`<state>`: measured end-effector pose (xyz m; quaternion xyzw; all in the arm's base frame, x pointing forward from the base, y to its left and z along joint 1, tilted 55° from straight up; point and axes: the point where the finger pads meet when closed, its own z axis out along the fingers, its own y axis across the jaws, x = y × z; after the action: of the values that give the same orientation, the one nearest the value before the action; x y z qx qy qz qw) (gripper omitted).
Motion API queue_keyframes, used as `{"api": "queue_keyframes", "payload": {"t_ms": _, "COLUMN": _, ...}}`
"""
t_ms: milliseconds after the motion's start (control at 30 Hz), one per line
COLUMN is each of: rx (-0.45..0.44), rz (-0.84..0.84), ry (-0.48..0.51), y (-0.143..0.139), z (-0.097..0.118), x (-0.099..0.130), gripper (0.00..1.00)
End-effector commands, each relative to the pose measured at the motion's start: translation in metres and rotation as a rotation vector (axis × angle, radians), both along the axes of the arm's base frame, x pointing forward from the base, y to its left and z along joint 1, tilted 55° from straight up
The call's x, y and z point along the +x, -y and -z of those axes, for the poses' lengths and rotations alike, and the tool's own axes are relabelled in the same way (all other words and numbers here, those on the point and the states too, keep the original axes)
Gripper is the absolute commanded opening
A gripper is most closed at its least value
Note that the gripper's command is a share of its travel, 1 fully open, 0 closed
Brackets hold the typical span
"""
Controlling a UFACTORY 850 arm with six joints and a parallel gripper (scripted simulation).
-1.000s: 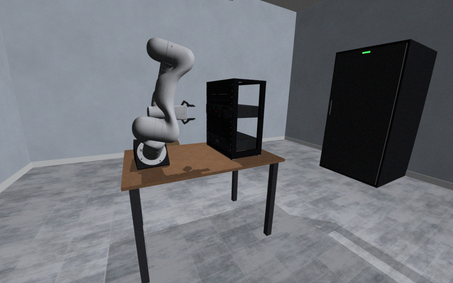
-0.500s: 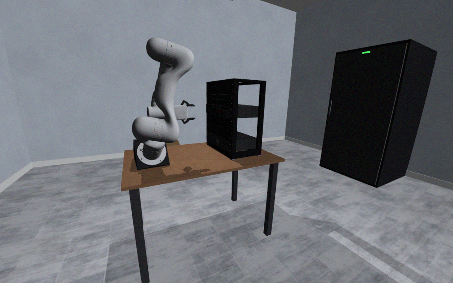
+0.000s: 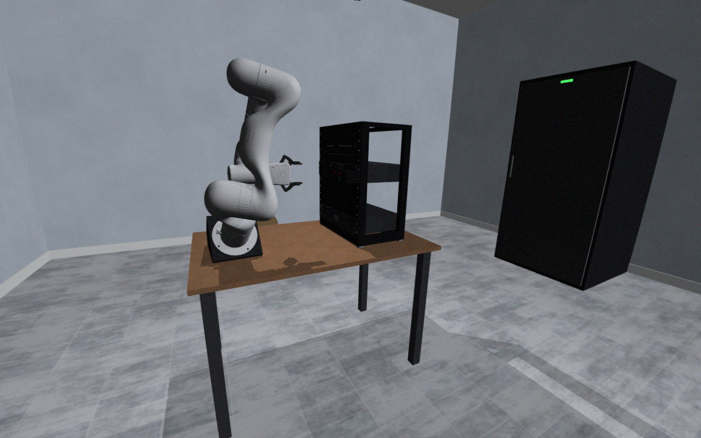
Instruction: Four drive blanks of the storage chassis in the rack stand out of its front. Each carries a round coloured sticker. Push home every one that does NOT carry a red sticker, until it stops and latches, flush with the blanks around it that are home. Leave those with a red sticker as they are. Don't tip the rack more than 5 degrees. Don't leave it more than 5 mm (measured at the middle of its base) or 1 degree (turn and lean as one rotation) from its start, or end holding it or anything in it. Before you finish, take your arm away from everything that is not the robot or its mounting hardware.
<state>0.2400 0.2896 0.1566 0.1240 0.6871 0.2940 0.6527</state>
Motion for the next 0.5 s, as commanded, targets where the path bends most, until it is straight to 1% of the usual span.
{"api": "queue_keyframes", "payload": {"t_ms": 0, "rx": 0.002, "rz": 0.000, "ry": 0.001, "y": -0.002, "z": 0.000, "x": 0.003, "gripper": 1.00}}
{"api": "queue_keyframes", "payload": {"t_ms": 100, "rx": 0.002, "rz": 0.000, "ry": 0.001, "y": -0.003, "z": 0.000, "x": 0.004, "gripper": 1.00}}
{"api": "queue_keyframes", "payload": {"t_ms": 233, "rx": 0.002, "rz": 0.000, "ry": 0.001, "y": -0.008, "z": 0.002, "x": 0.013, "gripper": 1.00}}
{"api": "queue_keyframes", "payload": {"t_ms": 467, "rx": 0.002, "rz": 0.000, "ry": 0.001, "y": -0.023, "z": 0.005, "x": 0.039, "gripper": 1.00}}
